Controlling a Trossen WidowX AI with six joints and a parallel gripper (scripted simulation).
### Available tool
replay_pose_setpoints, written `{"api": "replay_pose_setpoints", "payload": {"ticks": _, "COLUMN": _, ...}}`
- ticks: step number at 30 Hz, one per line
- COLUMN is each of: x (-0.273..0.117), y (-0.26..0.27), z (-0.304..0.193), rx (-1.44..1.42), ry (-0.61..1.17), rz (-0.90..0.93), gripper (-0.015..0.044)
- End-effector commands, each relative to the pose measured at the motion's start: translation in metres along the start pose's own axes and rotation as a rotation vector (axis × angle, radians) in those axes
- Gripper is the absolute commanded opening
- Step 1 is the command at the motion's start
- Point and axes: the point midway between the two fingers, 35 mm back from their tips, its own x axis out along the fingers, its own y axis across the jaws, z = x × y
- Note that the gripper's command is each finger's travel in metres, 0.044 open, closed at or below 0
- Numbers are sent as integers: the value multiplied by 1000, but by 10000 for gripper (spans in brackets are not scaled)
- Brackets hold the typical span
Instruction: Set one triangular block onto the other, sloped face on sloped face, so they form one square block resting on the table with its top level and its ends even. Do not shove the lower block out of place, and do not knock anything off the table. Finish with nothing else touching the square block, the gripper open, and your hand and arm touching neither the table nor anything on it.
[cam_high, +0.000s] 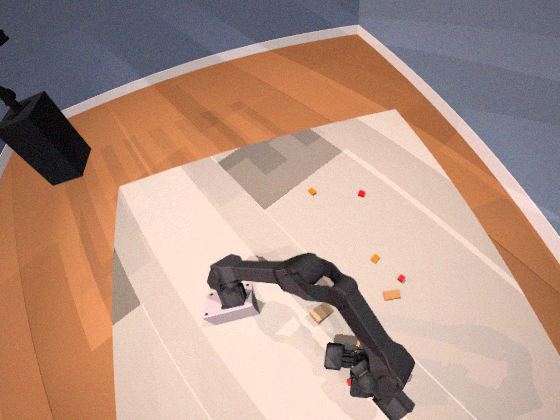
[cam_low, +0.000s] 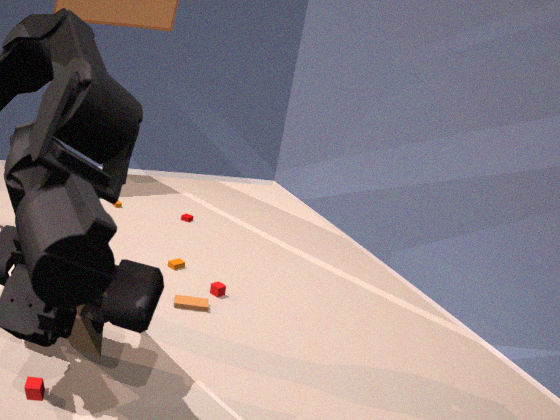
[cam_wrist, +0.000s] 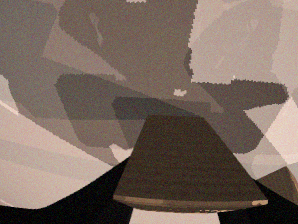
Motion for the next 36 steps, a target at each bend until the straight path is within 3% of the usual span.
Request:
{"api": "replay_pose_setpoints", "payload": {"ticks": 1, "x": 1, "y": 0, "z": -2, "rx": -3, "ry": -15, "rz": -9, "gripper": 131}}
{"api": "replay_pose_setpoints", "payload": {"ticks": 13, "x": 1, "y": 0, "z": -2, "rx": -3, "ry": -15, "rz": -9, "gripper": 440}}
{"api": "replay_pose_setpoints", "payload": {"ticks": 20, "x": -2, "y": 0, "z": -3, "rx": 0, "ry": -16, "rz": -6, "gripper": 440}}
{"api": "replay_pose_setpoints", "payload": {"ticks": 27, "x": -89, "y": -4, "z": -41, "rx": 107, "ry": -59, "rz": 102, "gripper": 440}}
{"api": "replay_pose_setpoints", "payload": {"ticks": 33, "x": -91, "y": -2, "z": -42, "rx": 67, "ry": -69, "rz": 115, "gripper": 440}}
{"api": "replay_pose_setpoints", "payload": {"ticks": 36, "x": -78, "y": -3, "z": -44, "rx": -212, "ry": -169, "rz": 34, "gripper": 440}}
